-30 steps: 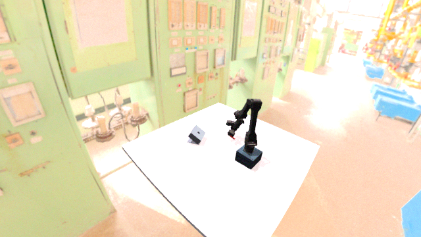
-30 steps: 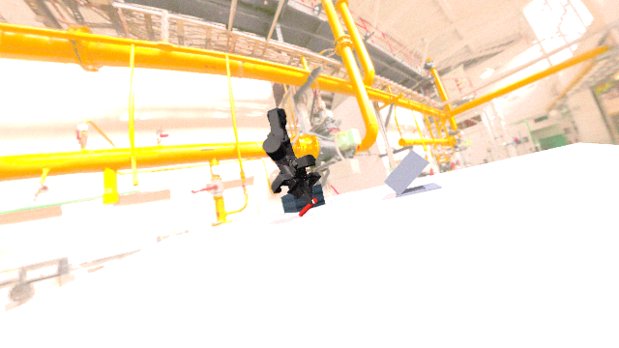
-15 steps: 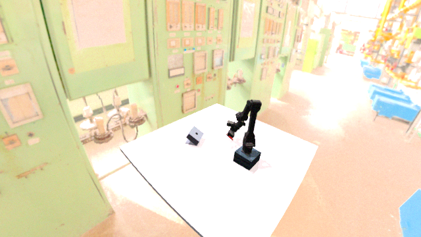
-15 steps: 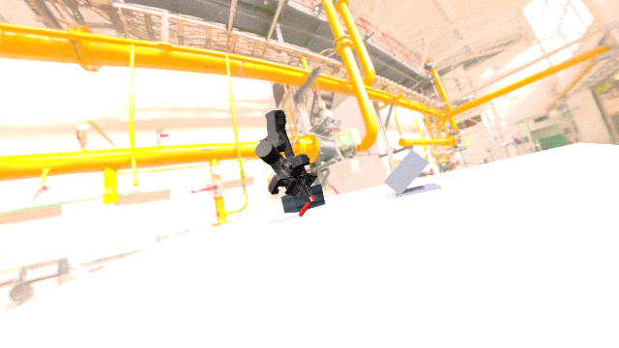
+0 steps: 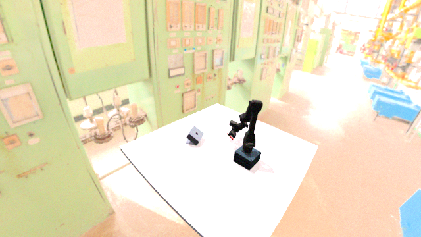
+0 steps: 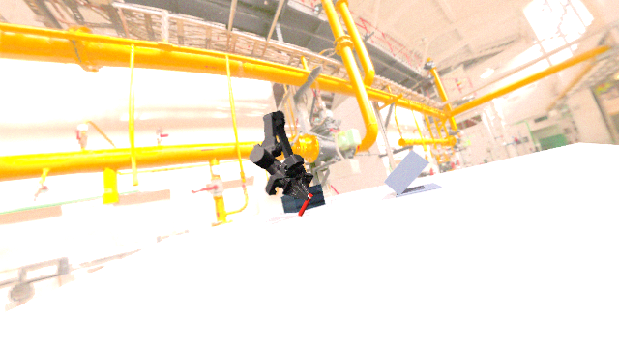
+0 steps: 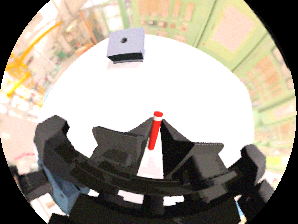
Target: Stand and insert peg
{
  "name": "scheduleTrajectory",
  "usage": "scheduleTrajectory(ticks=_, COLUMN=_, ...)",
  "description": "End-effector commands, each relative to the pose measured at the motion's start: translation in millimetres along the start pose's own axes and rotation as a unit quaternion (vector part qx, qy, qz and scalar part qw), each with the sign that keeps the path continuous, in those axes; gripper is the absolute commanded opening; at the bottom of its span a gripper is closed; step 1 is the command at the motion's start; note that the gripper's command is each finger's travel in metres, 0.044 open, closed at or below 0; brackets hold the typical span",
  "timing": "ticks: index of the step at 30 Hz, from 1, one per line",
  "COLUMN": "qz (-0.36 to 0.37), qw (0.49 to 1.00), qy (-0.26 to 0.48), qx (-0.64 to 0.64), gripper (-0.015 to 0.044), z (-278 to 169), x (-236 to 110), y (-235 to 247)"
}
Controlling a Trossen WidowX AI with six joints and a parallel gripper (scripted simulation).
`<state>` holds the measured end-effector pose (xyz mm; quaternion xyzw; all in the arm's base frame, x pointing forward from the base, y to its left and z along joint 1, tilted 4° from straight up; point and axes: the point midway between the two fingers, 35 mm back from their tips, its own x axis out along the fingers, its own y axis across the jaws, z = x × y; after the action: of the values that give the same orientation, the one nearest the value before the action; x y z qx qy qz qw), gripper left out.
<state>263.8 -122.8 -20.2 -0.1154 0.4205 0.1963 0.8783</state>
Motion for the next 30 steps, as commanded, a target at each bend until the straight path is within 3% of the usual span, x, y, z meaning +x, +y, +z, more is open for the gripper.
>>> scheduleTrajectory(ticks=1, qz=0.001, qw=1.0, qy=-0.018, qx=-0.002, gripper=0.0049, z=-1, x=-2, y=1)
scheduleTrajectory(ticks=30, qz=0.002, qw=0.99, qy=-0.142, qx=-0.001, gripper=0.0049, z=-14, x=-17, y=1)
